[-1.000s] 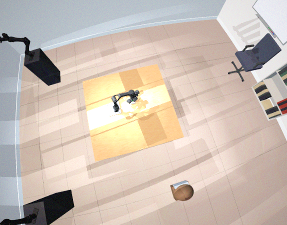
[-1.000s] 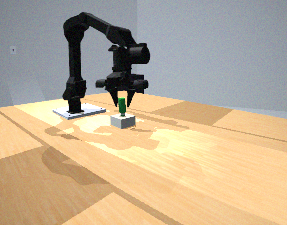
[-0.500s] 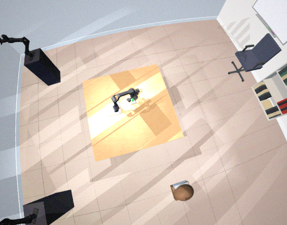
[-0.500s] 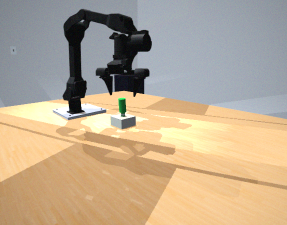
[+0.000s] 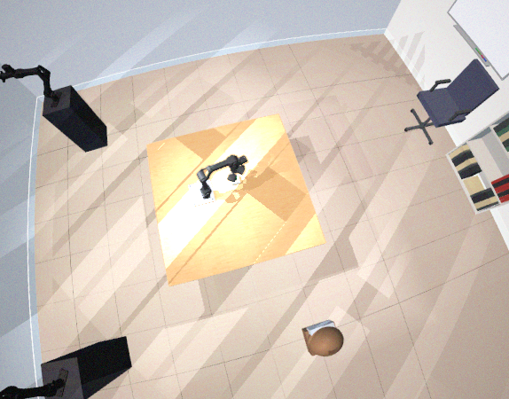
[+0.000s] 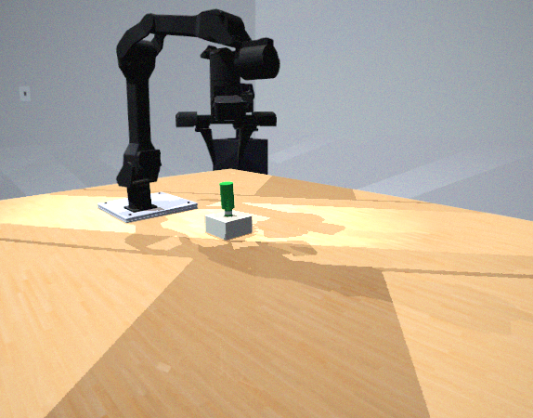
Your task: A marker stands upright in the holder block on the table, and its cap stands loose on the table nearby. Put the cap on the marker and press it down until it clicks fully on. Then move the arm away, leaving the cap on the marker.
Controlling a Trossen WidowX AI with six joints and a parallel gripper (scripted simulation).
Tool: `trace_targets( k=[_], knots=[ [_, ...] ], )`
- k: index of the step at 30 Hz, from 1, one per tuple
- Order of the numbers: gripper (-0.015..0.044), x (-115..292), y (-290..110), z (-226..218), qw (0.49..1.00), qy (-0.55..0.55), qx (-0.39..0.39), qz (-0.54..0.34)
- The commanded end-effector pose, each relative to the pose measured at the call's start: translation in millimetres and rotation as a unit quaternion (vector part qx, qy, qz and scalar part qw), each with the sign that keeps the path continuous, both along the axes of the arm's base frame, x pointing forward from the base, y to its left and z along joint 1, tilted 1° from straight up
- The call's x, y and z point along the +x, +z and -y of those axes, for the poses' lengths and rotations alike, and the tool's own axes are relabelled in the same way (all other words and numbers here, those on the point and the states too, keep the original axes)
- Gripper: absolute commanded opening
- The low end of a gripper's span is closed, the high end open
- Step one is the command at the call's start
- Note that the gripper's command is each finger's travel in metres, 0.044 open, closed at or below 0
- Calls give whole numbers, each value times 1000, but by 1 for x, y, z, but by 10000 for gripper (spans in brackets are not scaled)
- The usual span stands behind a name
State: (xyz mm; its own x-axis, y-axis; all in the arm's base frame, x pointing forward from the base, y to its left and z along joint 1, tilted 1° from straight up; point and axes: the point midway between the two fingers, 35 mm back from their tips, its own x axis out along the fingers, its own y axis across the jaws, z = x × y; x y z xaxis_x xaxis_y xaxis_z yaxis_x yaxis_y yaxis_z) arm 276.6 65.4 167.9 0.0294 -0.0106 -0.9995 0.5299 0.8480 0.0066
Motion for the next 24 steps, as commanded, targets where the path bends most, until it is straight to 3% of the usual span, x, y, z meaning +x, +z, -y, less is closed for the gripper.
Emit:
trace_targets(
  k=[1,6,24],
  knots=[
    [125,-1,-7,1,970,244,-6,-4],
    [0,-1,-7,1,962,274,-6,-5],
    [0,-1,-17,1,962,274,-6,-5]
  ],
)
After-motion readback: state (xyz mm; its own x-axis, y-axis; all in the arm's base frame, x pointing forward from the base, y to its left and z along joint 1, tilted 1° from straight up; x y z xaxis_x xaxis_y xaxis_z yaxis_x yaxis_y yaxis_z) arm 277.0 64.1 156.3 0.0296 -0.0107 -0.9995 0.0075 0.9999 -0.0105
